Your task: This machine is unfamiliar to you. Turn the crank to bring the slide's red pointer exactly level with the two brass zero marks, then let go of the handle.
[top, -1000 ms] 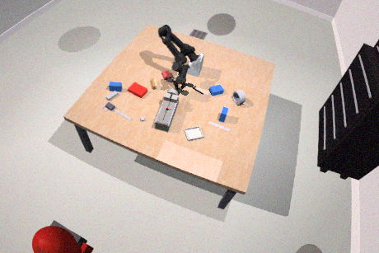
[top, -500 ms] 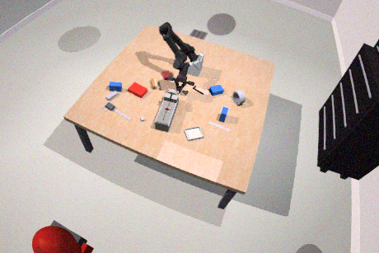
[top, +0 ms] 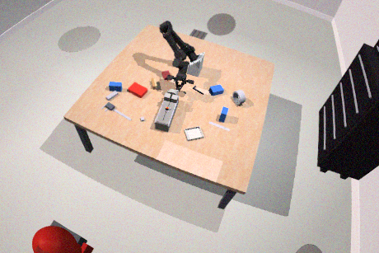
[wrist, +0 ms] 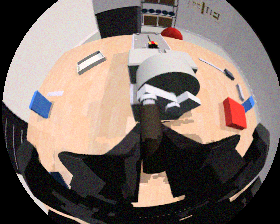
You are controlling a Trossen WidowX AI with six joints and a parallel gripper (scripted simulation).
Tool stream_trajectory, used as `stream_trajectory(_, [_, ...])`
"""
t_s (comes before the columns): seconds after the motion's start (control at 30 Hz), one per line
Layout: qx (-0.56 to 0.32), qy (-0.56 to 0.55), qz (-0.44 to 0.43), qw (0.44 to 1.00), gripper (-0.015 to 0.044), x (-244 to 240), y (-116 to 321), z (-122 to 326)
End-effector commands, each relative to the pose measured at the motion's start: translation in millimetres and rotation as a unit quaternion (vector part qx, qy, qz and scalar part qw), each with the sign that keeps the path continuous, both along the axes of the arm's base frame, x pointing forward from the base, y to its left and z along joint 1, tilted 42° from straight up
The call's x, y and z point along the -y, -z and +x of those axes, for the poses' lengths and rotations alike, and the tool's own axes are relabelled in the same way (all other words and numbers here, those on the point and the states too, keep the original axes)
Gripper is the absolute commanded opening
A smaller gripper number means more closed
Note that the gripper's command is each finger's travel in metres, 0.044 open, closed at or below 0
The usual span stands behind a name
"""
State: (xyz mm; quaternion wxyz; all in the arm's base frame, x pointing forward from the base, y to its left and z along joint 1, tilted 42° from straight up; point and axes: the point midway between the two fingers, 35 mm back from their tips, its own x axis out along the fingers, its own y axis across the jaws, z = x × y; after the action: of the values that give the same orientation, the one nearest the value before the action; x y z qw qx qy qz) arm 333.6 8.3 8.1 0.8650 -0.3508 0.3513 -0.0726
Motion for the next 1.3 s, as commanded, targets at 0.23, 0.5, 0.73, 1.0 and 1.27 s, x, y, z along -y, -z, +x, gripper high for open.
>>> stream_trajectory(0.23, [0.003,0.001,-0.001,1.0,0.0,-0.5,-2.2,0.0])
stream_trajectory(0.5, [0.001,0.0,0.0,1.0,0.0,-0.2,-1.3,0.1])
stream_trajectory(0.73, [0.001,0.0,0.0,1.0,0.0053,-0.2,-1.3,0.1])
stream_trajectory(1.0, [0.001,0.0,0.0,1.0,0.0263,-0.2,-1.3,0.1])
stream_trajectory(1.27, [0.001,0.0,0.0,1.0,0.044,-0.7,-1.7,0.2])
